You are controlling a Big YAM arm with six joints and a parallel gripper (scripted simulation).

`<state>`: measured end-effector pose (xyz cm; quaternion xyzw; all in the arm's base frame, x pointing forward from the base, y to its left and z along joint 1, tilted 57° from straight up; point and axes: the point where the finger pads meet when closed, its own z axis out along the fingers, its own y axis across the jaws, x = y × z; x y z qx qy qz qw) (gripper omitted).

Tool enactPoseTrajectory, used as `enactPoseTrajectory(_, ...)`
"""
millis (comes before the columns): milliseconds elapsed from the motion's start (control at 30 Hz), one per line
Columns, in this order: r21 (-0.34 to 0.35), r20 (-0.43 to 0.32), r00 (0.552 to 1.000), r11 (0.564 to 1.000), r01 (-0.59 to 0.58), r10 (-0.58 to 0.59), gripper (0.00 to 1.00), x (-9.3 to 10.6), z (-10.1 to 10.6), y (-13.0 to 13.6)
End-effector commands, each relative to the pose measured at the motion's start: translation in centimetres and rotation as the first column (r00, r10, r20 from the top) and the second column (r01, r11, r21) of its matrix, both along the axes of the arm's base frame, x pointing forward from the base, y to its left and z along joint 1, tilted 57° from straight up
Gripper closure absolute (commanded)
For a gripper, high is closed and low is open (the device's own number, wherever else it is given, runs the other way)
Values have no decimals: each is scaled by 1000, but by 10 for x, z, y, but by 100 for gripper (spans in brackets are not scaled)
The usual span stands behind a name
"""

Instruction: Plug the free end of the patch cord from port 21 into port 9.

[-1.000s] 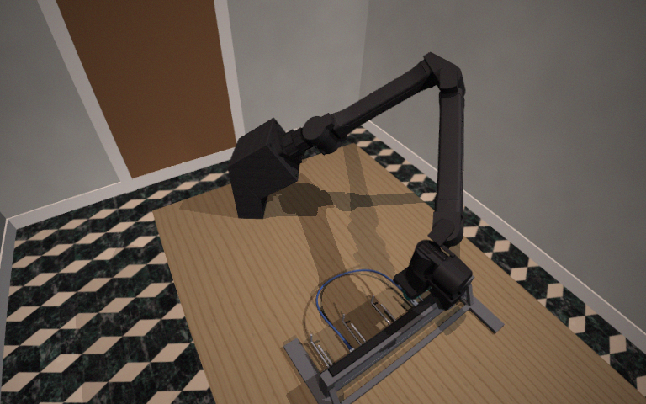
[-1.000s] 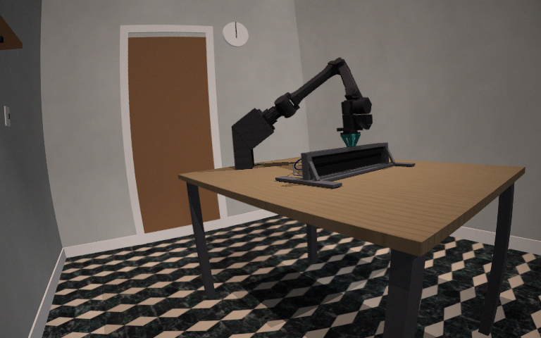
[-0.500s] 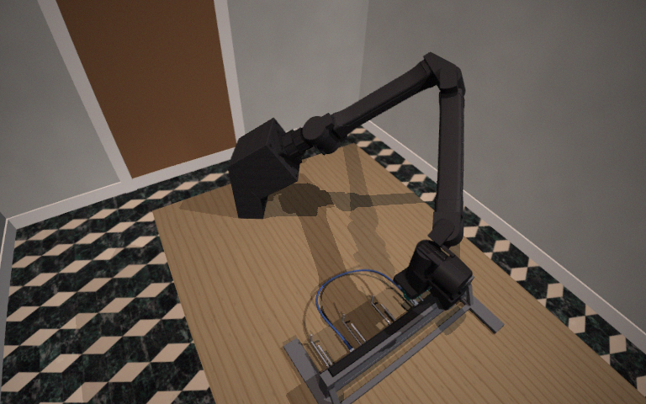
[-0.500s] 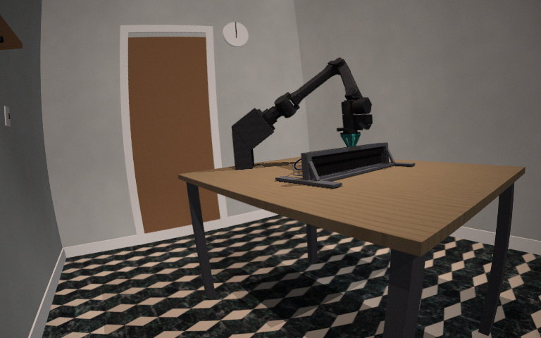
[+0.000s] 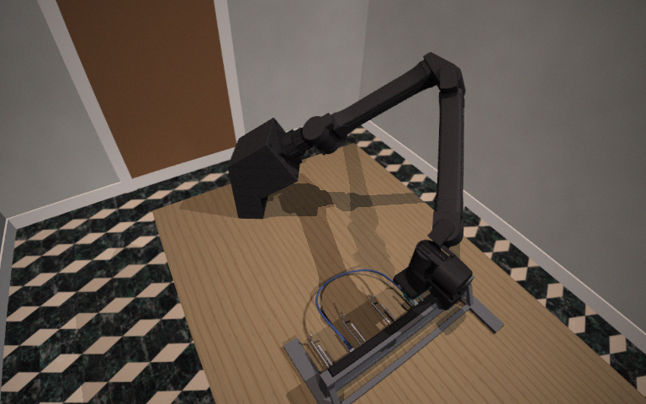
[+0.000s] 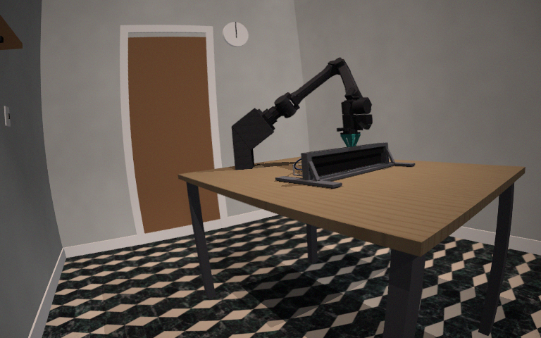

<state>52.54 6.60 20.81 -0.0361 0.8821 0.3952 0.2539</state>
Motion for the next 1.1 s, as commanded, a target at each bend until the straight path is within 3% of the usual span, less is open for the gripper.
enactPoseTrajectory(0,-1,14,999,999,37,-37,100,10,10,-22)
enactPoseTrajectory(1067,3,-10,999,999,45,-44,100,2,1,-24)
